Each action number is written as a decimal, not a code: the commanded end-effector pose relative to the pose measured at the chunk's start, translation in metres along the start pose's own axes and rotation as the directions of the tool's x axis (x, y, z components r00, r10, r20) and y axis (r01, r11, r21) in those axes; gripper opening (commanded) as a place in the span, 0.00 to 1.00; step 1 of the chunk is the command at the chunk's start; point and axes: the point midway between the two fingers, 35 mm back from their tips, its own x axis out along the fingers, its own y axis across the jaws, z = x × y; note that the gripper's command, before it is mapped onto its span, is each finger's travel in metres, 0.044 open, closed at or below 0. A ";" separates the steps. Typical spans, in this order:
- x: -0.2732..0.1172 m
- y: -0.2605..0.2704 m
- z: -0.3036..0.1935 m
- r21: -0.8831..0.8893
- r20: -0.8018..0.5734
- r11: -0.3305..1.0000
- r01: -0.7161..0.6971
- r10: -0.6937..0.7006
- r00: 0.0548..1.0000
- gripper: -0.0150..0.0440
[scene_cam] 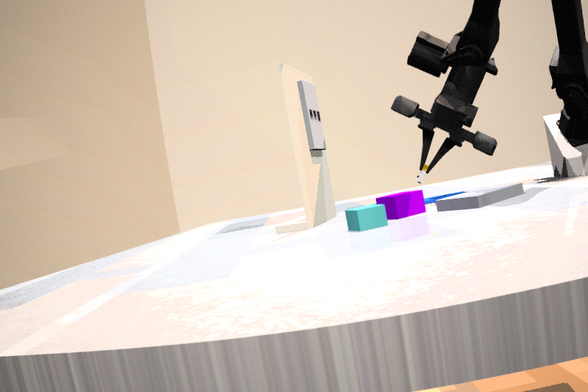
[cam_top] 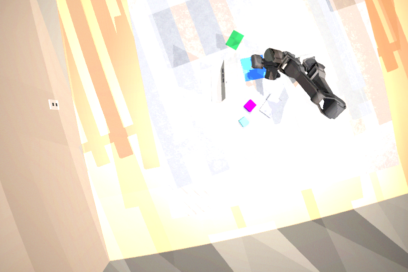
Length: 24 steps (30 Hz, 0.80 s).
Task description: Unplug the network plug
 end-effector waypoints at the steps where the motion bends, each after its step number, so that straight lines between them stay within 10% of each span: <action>1: 0.005 0.007 -0.001 0.014 -0.003 1.000 -0.009 0.009 1.000 0.25; 24: 0.021 0.021 0.002 0.016 0.002 1.000 -0.006 0.006 1.000 0.25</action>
